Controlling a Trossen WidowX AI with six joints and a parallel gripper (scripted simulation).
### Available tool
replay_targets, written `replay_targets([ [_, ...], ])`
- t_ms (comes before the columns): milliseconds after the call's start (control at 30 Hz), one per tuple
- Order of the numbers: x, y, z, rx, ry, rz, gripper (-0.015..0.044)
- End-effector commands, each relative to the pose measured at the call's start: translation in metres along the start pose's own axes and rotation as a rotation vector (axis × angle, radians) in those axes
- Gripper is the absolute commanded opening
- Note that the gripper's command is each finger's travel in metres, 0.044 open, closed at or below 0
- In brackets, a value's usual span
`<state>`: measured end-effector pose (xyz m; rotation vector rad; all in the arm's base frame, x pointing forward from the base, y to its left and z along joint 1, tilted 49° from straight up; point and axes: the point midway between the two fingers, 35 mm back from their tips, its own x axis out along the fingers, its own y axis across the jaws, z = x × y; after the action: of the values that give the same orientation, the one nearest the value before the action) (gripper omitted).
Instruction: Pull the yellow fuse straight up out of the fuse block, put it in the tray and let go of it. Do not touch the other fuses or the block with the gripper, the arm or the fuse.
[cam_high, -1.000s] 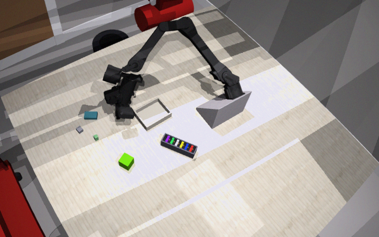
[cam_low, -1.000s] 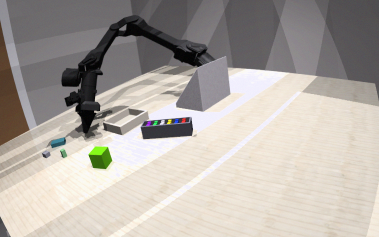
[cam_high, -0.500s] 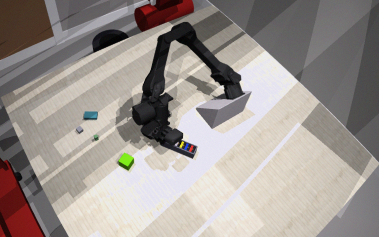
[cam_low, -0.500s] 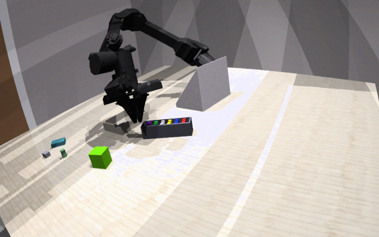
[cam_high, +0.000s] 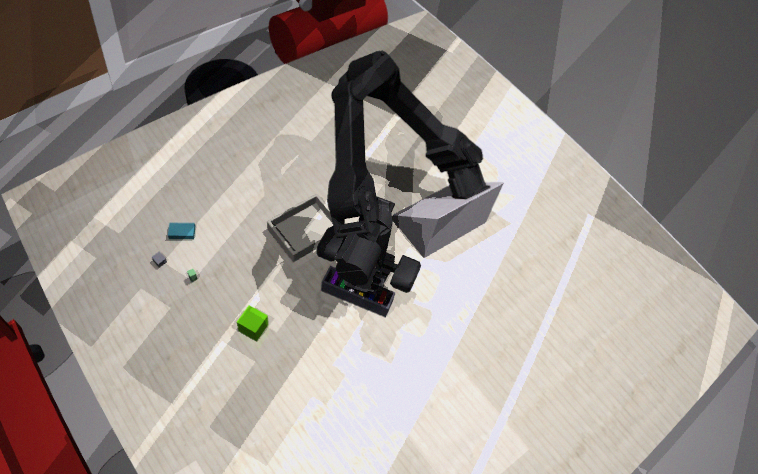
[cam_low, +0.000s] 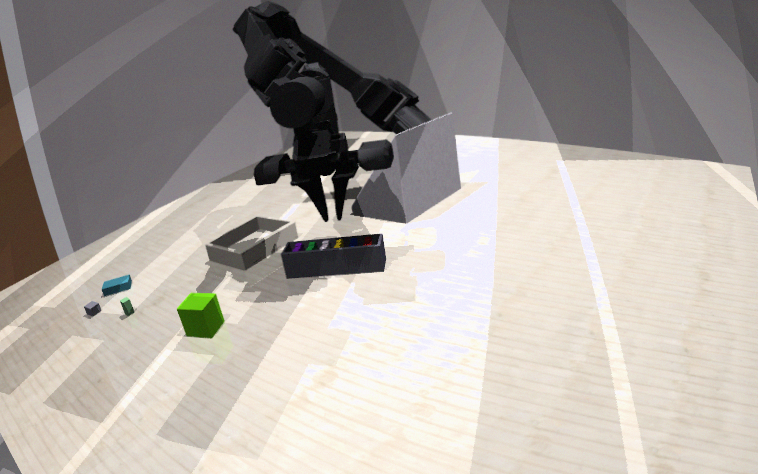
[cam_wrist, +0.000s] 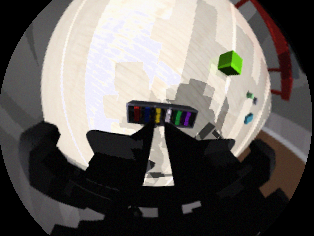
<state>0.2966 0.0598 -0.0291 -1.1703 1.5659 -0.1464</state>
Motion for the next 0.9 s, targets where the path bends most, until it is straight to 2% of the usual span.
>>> replay_targets([
  [0, 0.002, 0.002, -0.002, -0.013, 0.012, -0.013, 0.0074],
  [867, 0.026, 0.001, -0.001, -0.013, 0.012, -0.014, 0.0074],
])
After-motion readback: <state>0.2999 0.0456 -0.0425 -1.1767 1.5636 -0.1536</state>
